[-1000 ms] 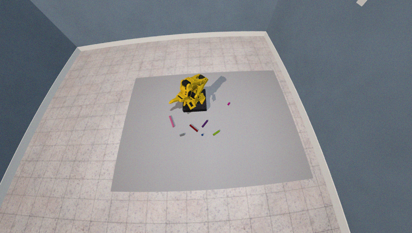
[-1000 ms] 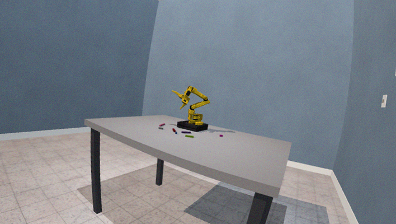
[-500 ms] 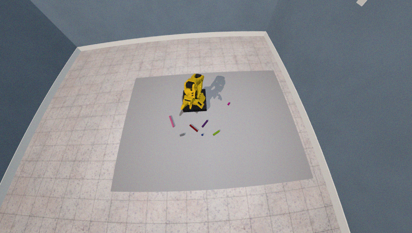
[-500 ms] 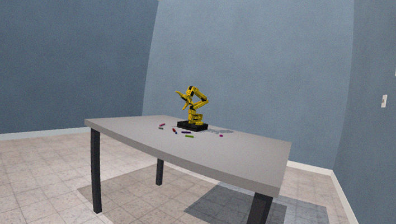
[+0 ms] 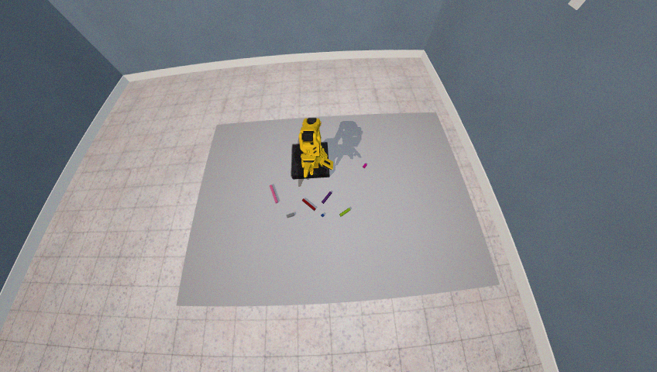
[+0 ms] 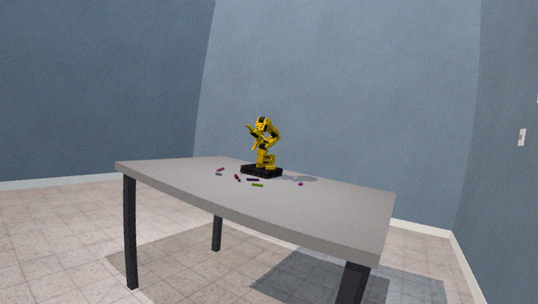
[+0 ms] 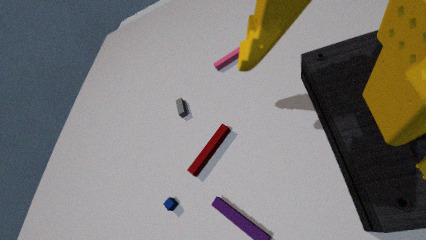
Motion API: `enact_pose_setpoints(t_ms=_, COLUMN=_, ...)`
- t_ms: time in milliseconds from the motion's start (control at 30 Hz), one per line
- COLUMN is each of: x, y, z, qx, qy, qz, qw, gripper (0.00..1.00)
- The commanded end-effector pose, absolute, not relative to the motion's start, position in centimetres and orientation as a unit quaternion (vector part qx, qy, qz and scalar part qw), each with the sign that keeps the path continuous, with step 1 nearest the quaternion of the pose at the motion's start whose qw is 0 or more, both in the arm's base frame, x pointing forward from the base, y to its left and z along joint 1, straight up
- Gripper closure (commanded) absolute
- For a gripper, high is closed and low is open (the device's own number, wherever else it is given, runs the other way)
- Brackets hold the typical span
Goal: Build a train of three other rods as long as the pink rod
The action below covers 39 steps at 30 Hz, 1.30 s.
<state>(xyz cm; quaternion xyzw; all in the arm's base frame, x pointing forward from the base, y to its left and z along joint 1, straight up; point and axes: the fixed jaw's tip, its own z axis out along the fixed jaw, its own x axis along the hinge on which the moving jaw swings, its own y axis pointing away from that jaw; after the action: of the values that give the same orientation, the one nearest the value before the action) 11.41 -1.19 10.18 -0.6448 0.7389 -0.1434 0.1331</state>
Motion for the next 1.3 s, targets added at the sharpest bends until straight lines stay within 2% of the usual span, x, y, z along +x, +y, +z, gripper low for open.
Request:
enact_pose_setpoints(t_ms=0, x=11.27, y=-1.06, z=9.93, qx=-0.646, qy=0.740, qz=-0.137, qw=0.130, gripper=0.00)
enact_pose_setpoints(t_ms=1267, x=11.57, y=-1.08, z=9.93, qx=-0.641, qy=0.744, qz=-0.136, qw=0.131, gripper=0.00)
